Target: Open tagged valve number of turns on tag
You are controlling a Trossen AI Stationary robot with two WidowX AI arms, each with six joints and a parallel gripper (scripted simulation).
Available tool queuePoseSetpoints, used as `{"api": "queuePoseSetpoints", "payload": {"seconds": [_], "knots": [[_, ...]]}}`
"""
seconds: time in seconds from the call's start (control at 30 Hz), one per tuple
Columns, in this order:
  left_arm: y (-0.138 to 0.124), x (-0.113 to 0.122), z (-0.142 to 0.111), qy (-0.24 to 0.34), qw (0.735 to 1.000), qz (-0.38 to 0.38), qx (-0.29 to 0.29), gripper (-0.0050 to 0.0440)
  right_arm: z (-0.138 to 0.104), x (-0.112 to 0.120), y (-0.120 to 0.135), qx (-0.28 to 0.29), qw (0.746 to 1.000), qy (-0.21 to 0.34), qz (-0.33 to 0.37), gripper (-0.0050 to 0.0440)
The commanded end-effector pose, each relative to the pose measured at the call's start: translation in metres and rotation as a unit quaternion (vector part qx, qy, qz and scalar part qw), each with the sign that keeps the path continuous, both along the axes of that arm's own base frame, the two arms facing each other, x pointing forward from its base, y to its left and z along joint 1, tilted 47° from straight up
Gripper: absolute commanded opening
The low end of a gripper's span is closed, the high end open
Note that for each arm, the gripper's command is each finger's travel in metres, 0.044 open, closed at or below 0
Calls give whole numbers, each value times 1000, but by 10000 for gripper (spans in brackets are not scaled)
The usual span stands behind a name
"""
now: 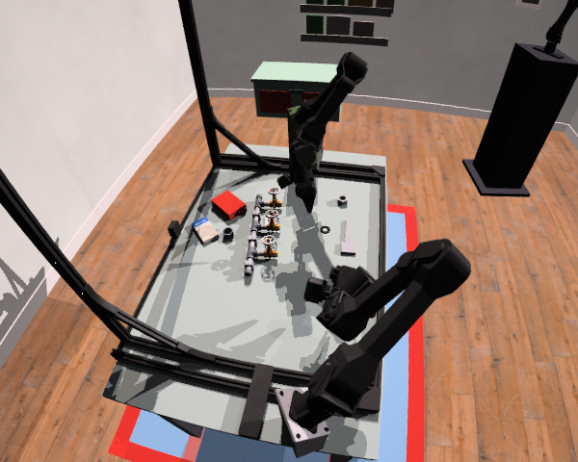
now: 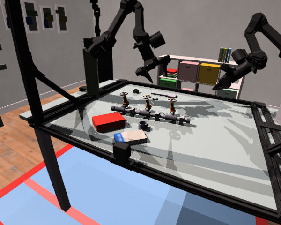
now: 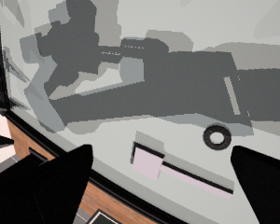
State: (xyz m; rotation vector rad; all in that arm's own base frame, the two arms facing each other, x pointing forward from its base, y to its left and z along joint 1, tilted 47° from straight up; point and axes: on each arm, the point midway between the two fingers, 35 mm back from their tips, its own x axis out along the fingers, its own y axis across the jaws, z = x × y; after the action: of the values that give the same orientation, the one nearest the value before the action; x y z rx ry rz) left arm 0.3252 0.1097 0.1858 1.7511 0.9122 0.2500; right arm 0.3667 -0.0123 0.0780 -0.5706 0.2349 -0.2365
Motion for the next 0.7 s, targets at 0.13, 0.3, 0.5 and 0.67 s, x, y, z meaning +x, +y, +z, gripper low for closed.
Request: {"api": "queuePoseSetpoints", "payload": {"seconds": [0.13,0.3,0.5,0.67], "knots": [[0,0,0,0,1000,0,0,400,0,0,0,0,1000,0,0,400],[0,0,0,0,1000,0,0,400,0,0,0,0,1000,0,0,400],[0,0,0,0,1000,0,0,400,0,0,0,0,1000,0,0,400],[-28,-1,-26,-6,997,2,-72,400,0,0,0,0,1000,0,0,400]]}}
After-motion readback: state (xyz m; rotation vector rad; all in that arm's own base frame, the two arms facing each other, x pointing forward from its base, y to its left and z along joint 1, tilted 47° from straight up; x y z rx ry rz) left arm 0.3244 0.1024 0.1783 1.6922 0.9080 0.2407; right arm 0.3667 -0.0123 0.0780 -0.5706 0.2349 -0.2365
